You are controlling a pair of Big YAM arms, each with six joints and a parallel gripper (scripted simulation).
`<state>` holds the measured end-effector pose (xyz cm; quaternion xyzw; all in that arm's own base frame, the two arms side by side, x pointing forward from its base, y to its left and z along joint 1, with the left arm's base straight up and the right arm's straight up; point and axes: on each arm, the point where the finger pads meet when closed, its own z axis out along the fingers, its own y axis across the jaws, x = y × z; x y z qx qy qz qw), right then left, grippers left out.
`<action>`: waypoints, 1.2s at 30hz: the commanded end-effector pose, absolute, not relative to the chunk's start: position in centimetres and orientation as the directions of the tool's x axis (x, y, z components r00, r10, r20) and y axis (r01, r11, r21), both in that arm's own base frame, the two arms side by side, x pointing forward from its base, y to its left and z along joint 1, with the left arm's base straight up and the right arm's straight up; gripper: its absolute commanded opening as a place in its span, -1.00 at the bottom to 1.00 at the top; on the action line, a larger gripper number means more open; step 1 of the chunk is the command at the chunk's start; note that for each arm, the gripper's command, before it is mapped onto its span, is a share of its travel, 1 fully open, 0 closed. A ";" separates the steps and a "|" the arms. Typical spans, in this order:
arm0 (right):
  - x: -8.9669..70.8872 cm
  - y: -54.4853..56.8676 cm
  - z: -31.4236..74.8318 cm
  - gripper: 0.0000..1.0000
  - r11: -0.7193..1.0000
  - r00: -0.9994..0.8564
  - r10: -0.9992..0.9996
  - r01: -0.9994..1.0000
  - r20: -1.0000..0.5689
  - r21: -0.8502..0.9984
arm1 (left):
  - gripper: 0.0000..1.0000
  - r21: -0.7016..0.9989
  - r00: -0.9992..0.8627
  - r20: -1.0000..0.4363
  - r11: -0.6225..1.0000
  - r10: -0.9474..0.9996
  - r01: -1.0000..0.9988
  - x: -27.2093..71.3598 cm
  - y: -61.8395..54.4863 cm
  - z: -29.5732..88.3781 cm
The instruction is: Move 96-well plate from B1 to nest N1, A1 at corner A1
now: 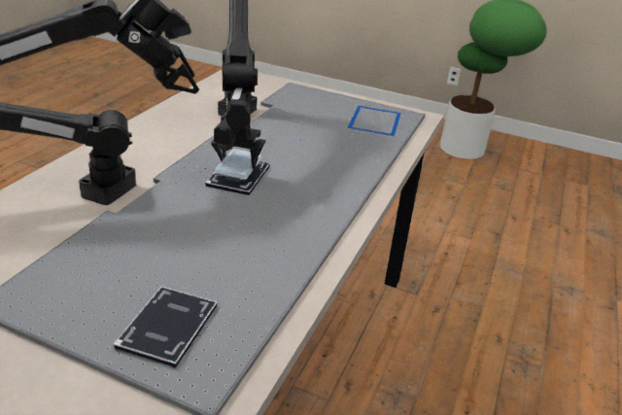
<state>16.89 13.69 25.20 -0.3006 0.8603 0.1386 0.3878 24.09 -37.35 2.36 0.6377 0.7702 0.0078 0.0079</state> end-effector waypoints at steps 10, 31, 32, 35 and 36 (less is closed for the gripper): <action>17.3 13.6 27.3 1.00 0.786 -0.493 -0.386 -0.618 -0.780 0.002 | 0.63 0.036 -0.191 -0.039 0.192 0.981 0.981 25.8 -39.5 3.4; 17.3 13.6 27.3 1.00 0.786 -0.493 -0.386 -0.618 -0.780 0.002 | 0.63 0.034 -0.186 -0.033 0.187 0.982 0.982 24.6 -38.3 1.6; 17.3 13.6 27.3 1.00 0.786 -0.493 -0.386 -0.618 -0.780 0.002 | 0.63 0.034 -0.187 -0.032 0.188 0.982 0.982 24.5 -38.3 1.6; 17.3 13.6 27.3 1.00 0.786 -0.493 -0.386 -0.618 -0.780 0.002 | 0.63 0.030 -0.187 -0.025 0.188 0.982 0.982 24.6 -38.1 1.2; 17.3 13.6 27.3 1.00 0.786 -0.493 -0.386 -0.618 -0.780 0.002 | 0.63 0.030 -0.187 -0.025 0.188 0.982 0.982 24.6 -38.1 1.2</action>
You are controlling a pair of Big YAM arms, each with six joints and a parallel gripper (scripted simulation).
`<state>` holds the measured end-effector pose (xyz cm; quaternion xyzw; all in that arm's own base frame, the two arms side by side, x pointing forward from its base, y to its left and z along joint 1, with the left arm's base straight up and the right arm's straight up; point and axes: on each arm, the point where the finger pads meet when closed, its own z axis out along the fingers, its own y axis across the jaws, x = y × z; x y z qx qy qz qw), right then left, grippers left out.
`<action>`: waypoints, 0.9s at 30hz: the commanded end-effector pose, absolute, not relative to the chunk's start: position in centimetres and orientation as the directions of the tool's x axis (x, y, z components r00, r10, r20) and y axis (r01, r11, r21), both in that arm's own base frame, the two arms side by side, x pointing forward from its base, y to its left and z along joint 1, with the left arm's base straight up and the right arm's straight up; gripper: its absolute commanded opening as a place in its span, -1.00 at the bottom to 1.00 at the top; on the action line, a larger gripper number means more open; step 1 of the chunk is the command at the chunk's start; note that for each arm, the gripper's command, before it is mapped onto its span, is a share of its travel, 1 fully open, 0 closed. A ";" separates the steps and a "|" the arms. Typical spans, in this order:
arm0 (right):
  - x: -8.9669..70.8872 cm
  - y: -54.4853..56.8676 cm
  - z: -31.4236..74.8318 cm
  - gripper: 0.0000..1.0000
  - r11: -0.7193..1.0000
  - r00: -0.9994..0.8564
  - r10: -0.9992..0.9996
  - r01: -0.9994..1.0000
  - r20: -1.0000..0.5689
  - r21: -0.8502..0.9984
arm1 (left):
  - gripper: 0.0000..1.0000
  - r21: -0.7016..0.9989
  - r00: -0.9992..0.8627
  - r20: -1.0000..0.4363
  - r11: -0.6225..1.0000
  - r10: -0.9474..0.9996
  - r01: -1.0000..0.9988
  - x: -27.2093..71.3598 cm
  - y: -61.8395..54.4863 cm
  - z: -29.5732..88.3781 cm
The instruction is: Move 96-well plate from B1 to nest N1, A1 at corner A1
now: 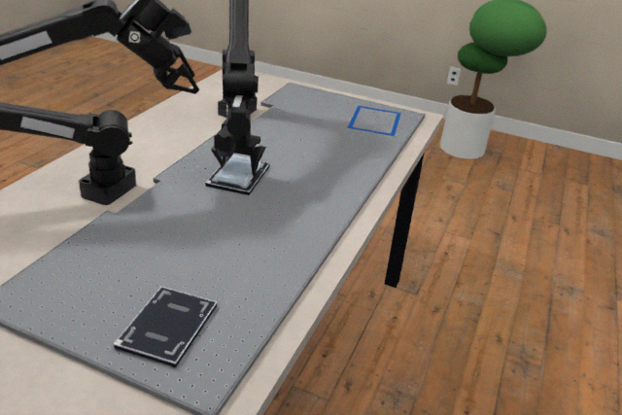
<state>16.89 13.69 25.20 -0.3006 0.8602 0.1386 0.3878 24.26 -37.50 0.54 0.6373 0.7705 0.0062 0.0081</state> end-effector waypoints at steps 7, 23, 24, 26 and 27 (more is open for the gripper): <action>17.3 13.6 27.3 1.00 0.786 -0.493 -0.386 -0.618 -0.780 0.002 | 1.00 0.040 -0.186 -0.051 0.189 0.981 0.981 24.8 -39.1 2.6; 17.3 13.6 27.3 1.00 0.786 -0.493 -0.386 -0.618 -0.780 0.002 | 1.00 0.059 -0.191 -0.108 0.198 0.976 0.978 25.3 -40.7 5.9; 17.3 13.6 27.3 1.00 0.786 -0.493 -0.386 -0.618 -0.780 0.002 | 1.00 0.059 -0.190 -0.108 0.197 0.976 0.979 25.3 -40.8 6.2; 17.3 13.6 27.3 1.00 0.786 -0.493 -0.386 -0.618 -0.780 0.002 | 1.00 0.059 -0.190 -0.109 0.197 0.976 0.979 25.3 -40.8 6.8; 17.3 13.6 27.3 1.00 0.786 -0.493 -0.386 -0.618 -0.780 0.002 | 1.00 0.059 -0.191 -0.110 0.198 0.976 0.978 25.3 -40.7 7.1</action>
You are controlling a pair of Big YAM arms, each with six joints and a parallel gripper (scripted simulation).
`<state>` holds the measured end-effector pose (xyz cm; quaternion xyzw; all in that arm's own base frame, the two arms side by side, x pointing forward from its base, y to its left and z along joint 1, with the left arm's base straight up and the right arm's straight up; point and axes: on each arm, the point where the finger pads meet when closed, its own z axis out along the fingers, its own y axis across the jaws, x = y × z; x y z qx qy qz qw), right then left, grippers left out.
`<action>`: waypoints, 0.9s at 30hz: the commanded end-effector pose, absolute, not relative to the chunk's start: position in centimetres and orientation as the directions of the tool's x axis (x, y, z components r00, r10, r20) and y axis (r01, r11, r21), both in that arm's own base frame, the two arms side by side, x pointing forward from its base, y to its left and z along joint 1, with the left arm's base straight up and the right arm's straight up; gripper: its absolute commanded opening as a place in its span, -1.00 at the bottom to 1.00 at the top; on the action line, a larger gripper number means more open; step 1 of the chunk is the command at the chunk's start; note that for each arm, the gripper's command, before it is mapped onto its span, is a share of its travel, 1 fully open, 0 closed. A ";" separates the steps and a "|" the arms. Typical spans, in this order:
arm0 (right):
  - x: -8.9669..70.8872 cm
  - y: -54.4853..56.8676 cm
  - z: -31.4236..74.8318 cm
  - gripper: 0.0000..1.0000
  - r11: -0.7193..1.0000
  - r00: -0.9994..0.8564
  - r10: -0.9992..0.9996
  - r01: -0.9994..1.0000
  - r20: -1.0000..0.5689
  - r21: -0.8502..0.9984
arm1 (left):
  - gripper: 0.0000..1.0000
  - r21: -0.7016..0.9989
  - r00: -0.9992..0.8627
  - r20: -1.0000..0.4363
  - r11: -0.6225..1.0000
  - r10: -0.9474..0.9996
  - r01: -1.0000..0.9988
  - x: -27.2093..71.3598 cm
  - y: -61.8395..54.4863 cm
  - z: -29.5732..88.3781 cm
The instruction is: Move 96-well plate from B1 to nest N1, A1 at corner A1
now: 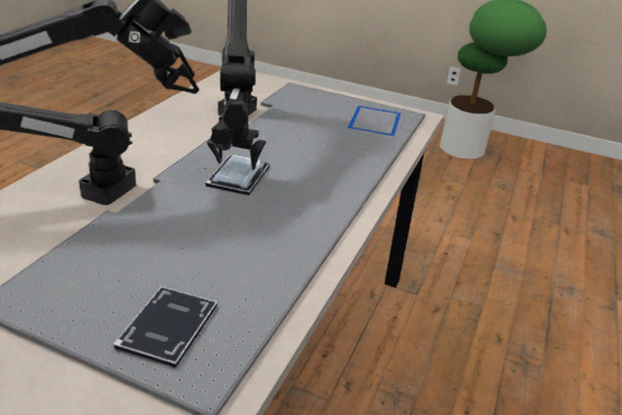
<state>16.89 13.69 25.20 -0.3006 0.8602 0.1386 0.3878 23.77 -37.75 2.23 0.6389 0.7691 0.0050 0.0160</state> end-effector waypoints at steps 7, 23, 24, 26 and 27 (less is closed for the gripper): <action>17.3 13.6 27.3 1.00 0.786 -0.493 -0.386 -0.618 -0.780 0.002 | 1.00 0.062 -0.189 -0.113 0.196 0.975 0.979 25.4 -40.6 9.8; 18.0 14.2 29.0 1.00 0.763 -0.437 -0.411 -0.645 -0.800 -0.040 | 1.00 -0.022 -0.222 -0.266 0.225 0.938 0.974 26.2 -34.4 15.7; 18.4 14.6 29.3 1.00 0.749 -0.414 -0.431 -0.660 -0.802 -0.061 | 1.00 -0.033 -0.229 -0.295 0.230 0.928 0.973 26.3 -33.8 16.4; 19.3 15.6 29.5 1.00 0.713 -0.371 -0.476 -0.693 -0.797 -0.103 | 1.00 -0.053 -0.241 -0.353 0.238 0.904 0.970 26.4 -32.5 17.6; 19.7 16.2 29.5 1.00 0.693 -0.352 -0.500 -0.710 -0.791 -0.122 | 1.00 -0.061 -0.246 -0.382 0.241 0.891 0.968 26.4 -31.9 18.2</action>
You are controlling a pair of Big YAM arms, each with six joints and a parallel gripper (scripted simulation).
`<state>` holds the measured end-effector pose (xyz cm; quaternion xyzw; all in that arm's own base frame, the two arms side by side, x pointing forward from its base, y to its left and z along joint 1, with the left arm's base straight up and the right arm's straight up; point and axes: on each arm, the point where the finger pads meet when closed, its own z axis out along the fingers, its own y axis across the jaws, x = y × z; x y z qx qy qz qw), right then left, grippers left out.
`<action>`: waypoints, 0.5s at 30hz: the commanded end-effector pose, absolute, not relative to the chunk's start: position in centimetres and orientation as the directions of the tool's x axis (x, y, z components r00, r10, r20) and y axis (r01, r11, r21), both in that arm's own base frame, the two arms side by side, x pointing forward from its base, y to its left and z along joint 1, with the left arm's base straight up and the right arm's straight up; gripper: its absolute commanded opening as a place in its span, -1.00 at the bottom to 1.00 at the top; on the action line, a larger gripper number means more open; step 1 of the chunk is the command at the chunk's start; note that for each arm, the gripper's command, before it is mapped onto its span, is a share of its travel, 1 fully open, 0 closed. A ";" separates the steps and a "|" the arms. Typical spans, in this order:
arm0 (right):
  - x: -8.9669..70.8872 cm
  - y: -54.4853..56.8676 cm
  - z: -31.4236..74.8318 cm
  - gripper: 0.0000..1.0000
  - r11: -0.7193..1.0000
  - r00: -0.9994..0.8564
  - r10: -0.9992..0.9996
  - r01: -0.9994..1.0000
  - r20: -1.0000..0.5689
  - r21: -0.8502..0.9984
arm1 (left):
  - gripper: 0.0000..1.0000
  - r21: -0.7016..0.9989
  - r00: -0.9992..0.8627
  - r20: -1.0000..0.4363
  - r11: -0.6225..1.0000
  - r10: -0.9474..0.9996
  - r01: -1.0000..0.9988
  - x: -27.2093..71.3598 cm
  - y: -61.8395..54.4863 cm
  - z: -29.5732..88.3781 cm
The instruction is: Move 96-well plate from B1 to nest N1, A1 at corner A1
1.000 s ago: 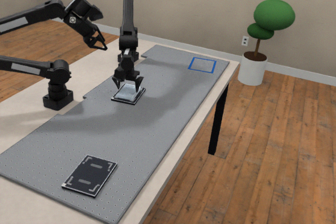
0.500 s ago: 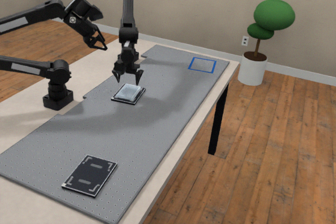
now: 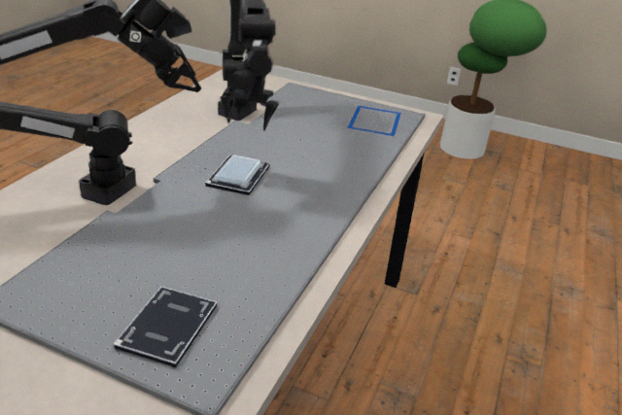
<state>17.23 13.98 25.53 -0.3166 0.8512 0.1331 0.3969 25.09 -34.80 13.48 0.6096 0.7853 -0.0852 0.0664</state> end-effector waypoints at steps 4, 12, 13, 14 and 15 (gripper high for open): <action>20.6 17.3 29.1 1.00 0.650 -0.320 -0.551 -0.744 -0.771 -0.156 | 1.00 -0.075 -0.253 -0.439 0.246 0.862 0.966 26.3 -30.6 19.3; 23.6 21.2 25.5 1.00 0.436 -0.207 -0.744 -0.871 -0.635 -0.227 | 1.00 -0.094 -0.250 -0.629 0.248 0.736 0.964 25.3 -26.4 23.0; 24.0 21.6 24.8 1.00 0.406 -0.191 -0.765 -0.884 -0.615 -0.230 | 1.00 -0.093 -0.247 -0.649 0.247 0.720 0.965 25.2 -25.9 23.4; 24.3 22.0 24.1 1.00 0.375 -0.175 -0.785 -0.897 -0.594 -0.232 | 1.00 -0.091 -0.243 -0.668 0.247 0.704 0.965 25.0 -25.5 23.7; 24.6 22.4 23.4 1.00 0.344 -0.158 -0.805 -0.910 -0.572 -0.232 | 1.00 -0.089 -0.238 -0.686 0.246 0.687 0.965 24.8 -25.0 24.1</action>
